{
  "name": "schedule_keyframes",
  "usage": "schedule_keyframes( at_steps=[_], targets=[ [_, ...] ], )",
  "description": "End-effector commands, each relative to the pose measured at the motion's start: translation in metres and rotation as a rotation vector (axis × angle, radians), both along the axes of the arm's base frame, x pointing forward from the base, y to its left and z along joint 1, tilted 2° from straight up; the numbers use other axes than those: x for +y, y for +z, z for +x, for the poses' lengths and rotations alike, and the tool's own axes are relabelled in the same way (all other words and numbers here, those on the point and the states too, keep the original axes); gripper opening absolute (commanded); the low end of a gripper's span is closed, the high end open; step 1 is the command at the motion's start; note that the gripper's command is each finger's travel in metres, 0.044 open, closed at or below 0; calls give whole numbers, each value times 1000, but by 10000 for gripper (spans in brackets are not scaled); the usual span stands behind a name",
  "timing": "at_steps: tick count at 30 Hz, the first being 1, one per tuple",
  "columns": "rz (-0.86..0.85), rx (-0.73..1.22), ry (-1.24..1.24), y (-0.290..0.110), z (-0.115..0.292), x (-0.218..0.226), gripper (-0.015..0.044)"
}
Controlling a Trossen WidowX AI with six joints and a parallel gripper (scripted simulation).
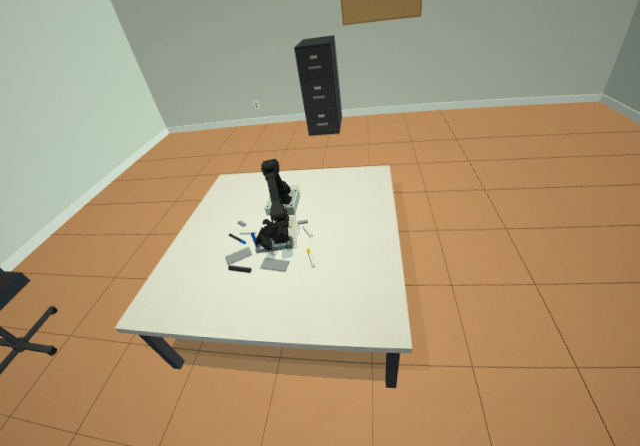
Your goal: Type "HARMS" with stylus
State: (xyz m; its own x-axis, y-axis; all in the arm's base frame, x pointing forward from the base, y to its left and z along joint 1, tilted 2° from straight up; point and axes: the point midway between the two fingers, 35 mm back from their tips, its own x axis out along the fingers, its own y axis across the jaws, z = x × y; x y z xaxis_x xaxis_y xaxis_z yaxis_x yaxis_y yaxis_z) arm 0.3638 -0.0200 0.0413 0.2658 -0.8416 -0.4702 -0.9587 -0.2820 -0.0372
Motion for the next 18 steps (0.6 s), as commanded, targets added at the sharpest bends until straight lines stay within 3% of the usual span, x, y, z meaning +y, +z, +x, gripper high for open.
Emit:
schedule_keyframes(
  at_steps=[1, 7, 18],
  targets=[
    [-5, 3, 2, 7, 0, 0, 81],
    [-5, 3, 2, 38, -1, 1, 81],
    [-1, 3, 3, 36, -1, 1, 81]
  ],
)
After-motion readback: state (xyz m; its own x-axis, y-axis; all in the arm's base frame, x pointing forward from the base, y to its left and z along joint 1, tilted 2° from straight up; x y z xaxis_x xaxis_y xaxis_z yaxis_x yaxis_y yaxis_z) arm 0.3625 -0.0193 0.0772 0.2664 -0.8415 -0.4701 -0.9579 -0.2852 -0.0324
